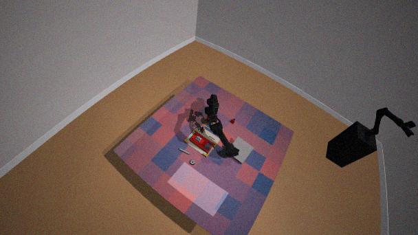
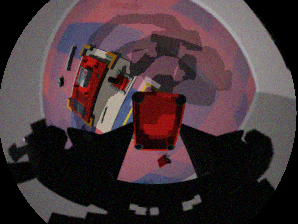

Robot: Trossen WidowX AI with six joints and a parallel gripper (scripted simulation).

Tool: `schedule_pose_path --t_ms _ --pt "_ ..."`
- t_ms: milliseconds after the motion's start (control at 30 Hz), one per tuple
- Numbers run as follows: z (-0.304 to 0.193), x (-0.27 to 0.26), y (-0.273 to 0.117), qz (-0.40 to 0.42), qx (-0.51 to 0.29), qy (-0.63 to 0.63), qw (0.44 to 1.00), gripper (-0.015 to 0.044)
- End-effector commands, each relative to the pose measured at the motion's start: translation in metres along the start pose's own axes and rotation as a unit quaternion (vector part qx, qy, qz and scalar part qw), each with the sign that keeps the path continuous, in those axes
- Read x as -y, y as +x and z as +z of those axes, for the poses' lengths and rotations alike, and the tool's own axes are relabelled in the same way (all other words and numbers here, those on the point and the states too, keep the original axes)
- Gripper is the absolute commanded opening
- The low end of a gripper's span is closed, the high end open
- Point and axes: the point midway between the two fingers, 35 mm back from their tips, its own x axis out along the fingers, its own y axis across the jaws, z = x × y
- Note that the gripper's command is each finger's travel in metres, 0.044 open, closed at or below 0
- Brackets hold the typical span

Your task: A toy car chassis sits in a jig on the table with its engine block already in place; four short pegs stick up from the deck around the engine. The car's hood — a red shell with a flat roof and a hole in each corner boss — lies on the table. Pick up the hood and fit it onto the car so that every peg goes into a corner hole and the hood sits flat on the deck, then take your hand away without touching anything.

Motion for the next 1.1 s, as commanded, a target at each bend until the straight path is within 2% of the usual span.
schedule_pose_path --t_ms 0,533,1067 --pt "0.0010 -0.0006 0.0009 0.001 -0.003 0.043 0.999 0.0000" --pt "-0.0002 -0.0010 0.0004 0.000 -0.003 0.235 0.972 0.0000" --pt "-0.0014 -0.0013 -0.0001 0.000 -0.002 0.418 0.909 0.0000"
